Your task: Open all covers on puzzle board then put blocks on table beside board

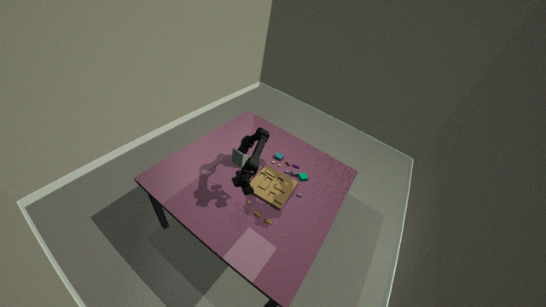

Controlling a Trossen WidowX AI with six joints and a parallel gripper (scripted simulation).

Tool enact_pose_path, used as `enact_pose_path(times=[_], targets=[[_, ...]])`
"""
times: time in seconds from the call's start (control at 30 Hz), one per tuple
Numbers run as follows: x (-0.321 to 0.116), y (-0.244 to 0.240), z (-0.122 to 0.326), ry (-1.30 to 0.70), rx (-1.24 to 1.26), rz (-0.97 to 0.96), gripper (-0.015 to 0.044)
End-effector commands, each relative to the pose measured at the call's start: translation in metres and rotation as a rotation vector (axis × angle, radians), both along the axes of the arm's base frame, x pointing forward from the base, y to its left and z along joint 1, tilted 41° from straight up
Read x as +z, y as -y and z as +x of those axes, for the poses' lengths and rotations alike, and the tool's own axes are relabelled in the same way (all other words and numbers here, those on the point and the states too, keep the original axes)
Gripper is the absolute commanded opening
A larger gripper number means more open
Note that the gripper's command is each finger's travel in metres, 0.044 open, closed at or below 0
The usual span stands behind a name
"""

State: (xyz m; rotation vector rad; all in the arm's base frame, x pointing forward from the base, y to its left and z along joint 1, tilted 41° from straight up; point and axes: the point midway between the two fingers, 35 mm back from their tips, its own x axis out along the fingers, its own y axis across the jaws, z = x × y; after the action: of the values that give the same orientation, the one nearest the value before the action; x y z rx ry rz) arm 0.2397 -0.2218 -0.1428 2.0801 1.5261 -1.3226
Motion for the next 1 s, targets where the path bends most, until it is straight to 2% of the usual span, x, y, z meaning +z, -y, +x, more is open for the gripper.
enact_pose_path(times=[0.0,0.97], targets=[[-0.007,-0.006,-0.001,-0.004,-0.001,0.007,0.0080],[-0.045,-0.036,0.004,-0.003,-0.001,0.008,0.0080]])
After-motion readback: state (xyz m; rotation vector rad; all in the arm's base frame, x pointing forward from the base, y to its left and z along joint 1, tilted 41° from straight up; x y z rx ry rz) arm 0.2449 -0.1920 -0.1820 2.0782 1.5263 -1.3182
